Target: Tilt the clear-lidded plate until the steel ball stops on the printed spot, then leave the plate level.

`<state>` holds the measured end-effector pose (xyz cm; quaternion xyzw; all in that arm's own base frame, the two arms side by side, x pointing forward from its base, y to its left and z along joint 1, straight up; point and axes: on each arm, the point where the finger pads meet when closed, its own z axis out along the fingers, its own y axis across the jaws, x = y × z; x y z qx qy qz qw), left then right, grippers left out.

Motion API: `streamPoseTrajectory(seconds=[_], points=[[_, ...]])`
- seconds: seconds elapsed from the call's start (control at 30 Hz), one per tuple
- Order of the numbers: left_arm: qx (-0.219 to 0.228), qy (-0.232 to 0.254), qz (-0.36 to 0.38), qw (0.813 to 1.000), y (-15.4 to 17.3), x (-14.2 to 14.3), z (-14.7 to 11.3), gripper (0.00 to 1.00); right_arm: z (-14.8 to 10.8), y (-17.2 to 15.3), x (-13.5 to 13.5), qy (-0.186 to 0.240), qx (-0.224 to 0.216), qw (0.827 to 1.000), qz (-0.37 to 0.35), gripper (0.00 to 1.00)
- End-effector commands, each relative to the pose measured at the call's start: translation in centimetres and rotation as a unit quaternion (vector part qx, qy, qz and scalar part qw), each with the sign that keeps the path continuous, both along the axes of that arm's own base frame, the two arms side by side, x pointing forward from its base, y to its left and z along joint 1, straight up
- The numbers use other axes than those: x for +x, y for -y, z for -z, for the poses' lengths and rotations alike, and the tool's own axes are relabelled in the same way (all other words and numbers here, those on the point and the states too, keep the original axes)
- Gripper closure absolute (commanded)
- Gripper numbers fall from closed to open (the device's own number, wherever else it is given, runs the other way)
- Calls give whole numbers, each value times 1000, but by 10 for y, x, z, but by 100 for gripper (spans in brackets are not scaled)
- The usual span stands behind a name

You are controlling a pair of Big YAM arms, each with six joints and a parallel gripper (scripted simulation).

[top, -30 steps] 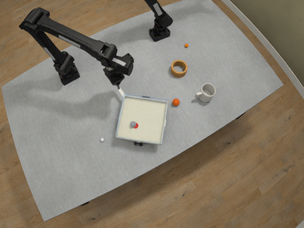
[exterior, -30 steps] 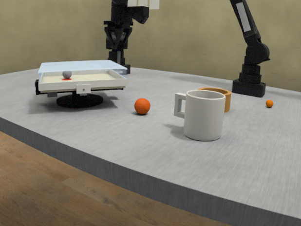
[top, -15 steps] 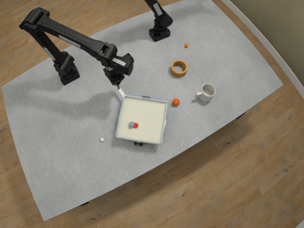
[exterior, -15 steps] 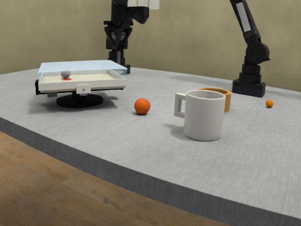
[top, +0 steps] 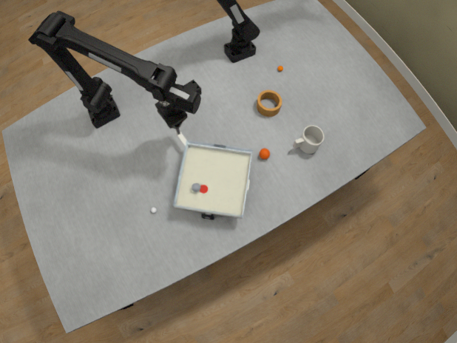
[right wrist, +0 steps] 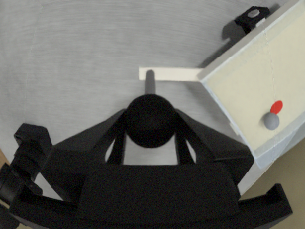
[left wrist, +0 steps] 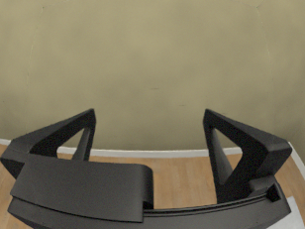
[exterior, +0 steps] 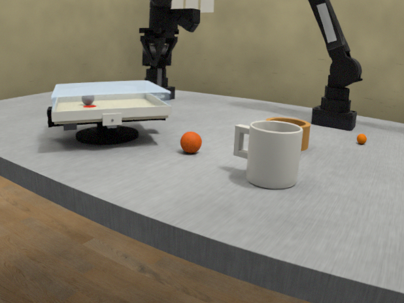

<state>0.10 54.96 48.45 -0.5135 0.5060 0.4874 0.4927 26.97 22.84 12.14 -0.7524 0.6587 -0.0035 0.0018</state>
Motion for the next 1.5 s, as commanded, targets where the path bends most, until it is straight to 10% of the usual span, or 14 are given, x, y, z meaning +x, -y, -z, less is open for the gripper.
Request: streamPoseTrajectory(seconds=[0.0,1.47], points=[[20,-6,-5,1000,5,-7,-16,0,-15,-25,11,9,15,1000,1,100],[20,-6,-5,1000,5,-7,-16,0,-18,-22,12,8,14,1000,1,100]])
